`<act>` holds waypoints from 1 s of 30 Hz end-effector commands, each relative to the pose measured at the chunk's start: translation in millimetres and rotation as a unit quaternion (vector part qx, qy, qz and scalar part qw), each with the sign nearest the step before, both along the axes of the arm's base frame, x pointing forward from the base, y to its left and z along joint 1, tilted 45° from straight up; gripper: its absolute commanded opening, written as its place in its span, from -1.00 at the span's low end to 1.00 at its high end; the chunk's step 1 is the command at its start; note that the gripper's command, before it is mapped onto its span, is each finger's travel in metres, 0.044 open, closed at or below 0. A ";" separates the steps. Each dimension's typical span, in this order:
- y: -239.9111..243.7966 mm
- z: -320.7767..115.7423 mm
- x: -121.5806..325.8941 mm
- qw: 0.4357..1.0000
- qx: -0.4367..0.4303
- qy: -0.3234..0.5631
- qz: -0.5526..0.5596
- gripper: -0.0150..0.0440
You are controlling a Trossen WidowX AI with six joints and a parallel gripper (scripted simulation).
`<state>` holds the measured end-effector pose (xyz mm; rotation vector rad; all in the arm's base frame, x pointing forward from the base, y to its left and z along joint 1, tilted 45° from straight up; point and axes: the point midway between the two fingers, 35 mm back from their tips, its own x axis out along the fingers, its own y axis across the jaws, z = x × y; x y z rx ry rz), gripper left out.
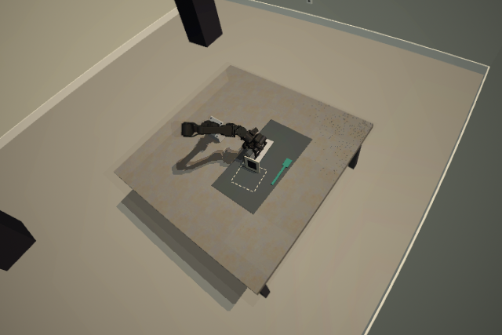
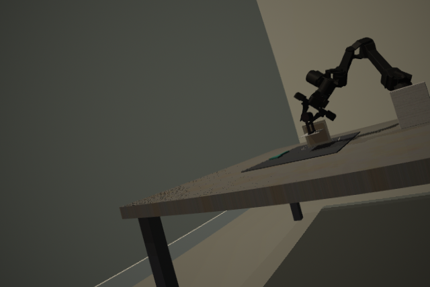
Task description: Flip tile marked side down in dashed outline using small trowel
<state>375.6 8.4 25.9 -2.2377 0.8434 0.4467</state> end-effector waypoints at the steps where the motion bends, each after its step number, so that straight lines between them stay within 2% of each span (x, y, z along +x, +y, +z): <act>1: -1.1 6.1 1.7 1.000 0.002 -0.004 0.006 -0.49; 14: -14.5 13.6 2.8 1.000 0.002 -0.004 0.006 -0.49; 30: 44.1 -5.1 0.0 1.000 0.005 -0.003 0.005 -0.49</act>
